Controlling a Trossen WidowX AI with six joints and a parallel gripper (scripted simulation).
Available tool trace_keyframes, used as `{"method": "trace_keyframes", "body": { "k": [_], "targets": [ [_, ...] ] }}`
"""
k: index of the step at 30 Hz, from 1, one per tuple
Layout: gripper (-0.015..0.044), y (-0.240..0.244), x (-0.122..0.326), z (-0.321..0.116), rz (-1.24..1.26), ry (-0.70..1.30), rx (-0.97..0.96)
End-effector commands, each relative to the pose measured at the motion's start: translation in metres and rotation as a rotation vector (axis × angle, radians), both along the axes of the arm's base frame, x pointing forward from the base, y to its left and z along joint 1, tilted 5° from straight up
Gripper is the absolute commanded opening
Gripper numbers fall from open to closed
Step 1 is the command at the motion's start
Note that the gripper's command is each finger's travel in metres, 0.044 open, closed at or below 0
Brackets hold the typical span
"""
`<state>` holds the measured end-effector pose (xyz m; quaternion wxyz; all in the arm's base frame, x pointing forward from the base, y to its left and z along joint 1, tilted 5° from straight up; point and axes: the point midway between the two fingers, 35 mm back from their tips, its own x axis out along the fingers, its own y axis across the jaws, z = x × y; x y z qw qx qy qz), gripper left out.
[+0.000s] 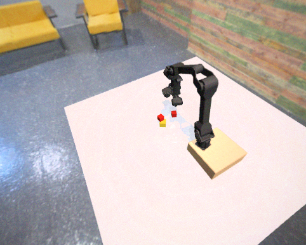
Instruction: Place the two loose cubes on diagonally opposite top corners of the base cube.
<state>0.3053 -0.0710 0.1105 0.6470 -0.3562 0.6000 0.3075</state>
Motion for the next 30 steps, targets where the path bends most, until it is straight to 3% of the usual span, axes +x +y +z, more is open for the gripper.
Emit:
{"method": "trace_keyframes", "body": {
  "k": [1,8,30],
  "targets": [
    [0.0265,0.000,0.002,0.003,0.022,-0.012,-0.001],
    [0.0265,-0.002,0.008,-0.056,0.022,-0.011,-0.001],
    [0.0265,-0.003,0.011,-0.088,0.022,-0.011,-0.001]
  ]
}}
